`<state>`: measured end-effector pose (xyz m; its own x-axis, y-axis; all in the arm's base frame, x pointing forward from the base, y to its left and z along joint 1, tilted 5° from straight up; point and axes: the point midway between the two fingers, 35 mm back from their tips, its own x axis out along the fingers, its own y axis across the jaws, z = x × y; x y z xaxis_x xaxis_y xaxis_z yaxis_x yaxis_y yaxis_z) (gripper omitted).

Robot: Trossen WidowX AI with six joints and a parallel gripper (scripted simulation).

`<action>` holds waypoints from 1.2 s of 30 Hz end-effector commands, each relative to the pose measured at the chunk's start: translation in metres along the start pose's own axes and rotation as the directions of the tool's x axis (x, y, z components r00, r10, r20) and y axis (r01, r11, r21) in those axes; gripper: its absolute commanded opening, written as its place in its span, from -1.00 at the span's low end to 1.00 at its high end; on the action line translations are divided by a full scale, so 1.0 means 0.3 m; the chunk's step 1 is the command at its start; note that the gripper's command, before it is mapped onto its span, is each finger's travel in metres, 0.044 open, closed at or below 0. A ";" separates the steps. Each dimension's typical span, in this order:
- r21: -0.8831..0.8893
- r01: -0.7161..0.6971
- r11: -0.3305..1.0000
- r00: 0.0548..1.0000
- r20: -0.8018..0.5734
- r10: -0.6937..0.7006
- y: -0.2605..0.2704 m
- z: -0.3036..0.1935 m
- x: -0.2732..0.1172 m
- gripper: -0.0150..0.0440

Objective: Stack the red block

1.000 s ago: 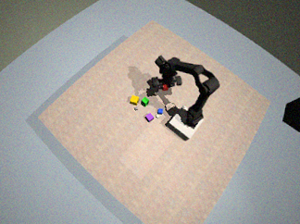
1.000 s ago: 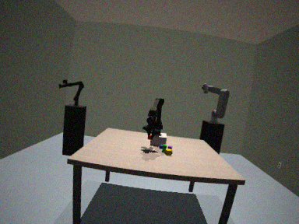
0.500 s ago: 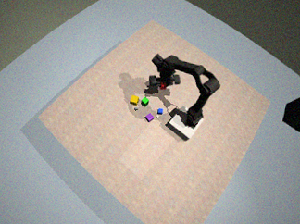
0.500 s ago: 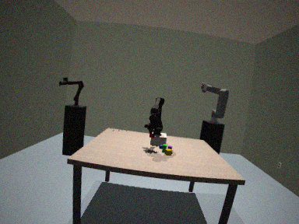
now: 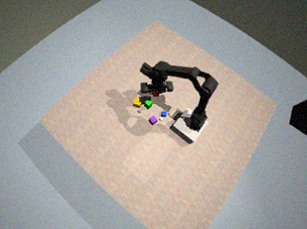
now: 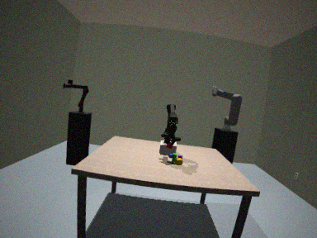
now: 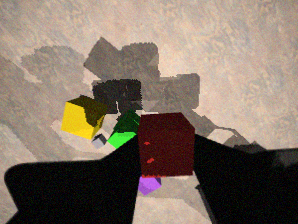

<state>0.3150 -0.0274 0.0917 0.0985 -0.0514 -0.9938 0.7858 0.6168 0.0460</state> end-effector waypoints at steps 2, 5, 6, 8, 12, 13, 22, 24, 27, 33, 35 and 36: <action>0.003 0.000 1.000 1.000 0.002 0.000 0.067 -0.041 -0.002 -0.49; 0.003 -0.001 1.000 1.000 0.001 0.001 0.113 -0.076 -0.002 -0.49; 0.003 -0.002 1.000 1.000 0.001 0.002 0.128 -0.088 -0.002 -0.49; 0.003 -0.003 1.000 1.000 0.001 0.003 0.147 -0.105 -0.002 -0.49; 0.003 -0.003 1.000 1.000 0.001 0.003 0.150 -0.108 0.028 -0.49; 0.003 -0.003 1.000 1.000 0.001 0.003 0.150 -0.110 0.044 -0.49; 0.003 -0.003 1.000 1.000 0.001 0.003 0.151 -0.110 0.132 -0.49; 0.003 -0.002 1.000 1.000 0.001 0.002 0.151 -0.111 0.155 -0.49; 0.003 -0.002 1.000 1.000 0.001 0.002 0.150 -0.111 0.155 -0.49; 0.003 -0.002 1.000 1.000 0.001 0.002 0.150 -0.111 0.158 -0.49; 0.003 -0.002 1.000 1.000 0.001 0.002 0.150 -0.111 0.158 -0.49; 0.003 -0.002 1.000 1.000 0.001 0.002 0.150 -0.111 0.157 -0.49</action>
<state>0.3341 0.0248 0.0437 0.0981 -0.0474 -0.9940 0.7862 0.6161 0.0482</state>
